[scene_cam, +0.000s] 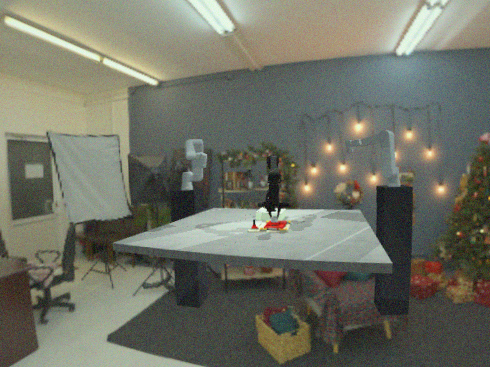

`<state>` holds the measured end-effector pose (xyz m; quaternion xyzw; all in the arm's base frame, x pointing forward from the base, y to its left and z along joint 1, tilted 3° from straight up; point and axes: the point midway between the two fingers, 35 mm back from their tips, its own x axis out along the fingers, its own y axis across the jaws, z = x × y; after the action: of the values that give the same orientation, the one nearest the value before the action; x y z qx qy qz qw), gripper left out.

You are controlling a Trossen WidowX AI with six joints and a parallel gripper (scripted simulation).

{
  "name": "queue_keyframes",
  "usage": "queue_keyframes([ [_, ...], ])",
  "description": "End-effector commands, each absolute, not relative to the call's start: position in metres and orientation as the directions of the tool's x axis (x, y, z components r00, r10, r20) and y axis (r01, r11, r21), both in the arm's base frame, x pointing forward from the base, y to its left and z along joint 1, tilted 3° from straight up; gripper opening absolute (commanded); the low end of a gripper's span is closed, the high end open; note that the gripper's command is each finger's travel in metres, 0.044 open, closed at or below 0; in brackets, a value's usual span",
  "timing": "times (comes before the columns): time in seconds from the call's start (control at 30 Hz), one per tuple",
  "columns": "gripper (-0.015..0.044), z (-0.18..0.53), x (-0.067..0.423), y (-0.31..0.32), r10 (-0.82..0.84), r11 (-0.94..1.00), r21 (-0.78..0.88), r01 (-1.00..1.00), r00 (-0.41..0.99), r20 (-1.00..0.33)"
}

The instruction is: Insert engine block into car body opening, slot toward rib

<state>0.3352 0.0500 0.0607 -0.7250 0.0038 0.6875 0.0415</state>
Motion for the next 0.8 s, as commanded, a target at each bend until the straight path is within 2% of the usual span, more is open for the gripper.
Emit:
queue_keyframes([
  [0.0, 0.0159, 0.0608, 0.3356, 0.0493, 0.048, -0.996, -0.052, -0.074, 0.057, -0.997],
  [0.77, 0.0159, 0.0609, 0.3364, 0.0485, 0.048, -0.991, -0.054, -0.123, 0.057, -0.997],
])
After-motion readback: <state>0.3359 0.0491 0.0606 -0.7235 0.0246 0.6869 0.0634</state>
